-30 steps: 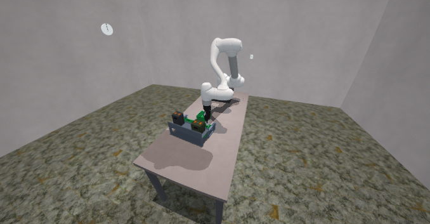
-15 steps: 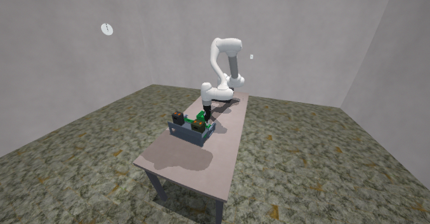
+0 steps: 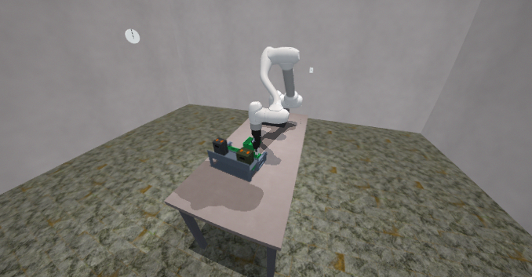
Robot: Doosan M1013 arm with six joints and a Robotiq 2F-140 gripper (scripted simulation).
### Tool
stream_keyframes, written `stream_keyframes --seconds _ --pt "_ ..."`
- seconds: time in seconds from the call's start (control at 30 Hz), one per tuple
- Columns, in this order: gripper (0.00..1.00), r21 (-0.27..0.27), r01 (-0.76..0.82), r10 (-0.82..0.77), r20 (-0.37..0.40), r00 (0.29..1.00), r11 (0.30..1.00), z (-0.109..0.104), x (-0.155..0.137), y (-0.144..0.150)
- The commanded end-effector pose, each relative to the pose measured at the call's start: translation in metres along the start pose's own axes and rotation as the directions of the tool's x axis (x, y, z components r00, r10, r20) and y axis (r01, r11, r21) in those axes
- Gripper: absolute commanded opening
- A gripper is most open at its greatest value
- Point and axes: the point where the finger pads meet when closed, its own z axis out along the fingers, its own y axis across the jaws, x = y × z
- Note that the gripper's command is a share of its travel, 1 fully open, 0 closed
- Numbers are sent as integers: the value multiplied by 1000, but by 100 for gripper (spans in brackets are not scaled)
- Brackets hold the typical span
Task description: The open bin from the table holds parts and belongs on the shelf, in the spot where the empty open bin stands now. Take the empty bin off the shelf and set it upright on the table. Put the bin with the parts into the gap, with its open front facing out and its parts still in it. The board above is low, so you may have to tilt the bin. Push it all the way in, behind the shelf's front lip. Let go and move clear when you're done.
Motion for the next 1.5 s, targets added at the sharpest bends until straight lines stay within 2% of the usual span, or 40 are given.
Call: stream_keyframes --seconds 0.0,0.47,1.47 --pt "10 -2 4 -4 -2 1000 1000 0 1 6" --pt "10 -2 4 -4 -2 1000 1000 0 1 26" --pt "10 -2 4 -4 -2 1000 1000 -1 1 104"
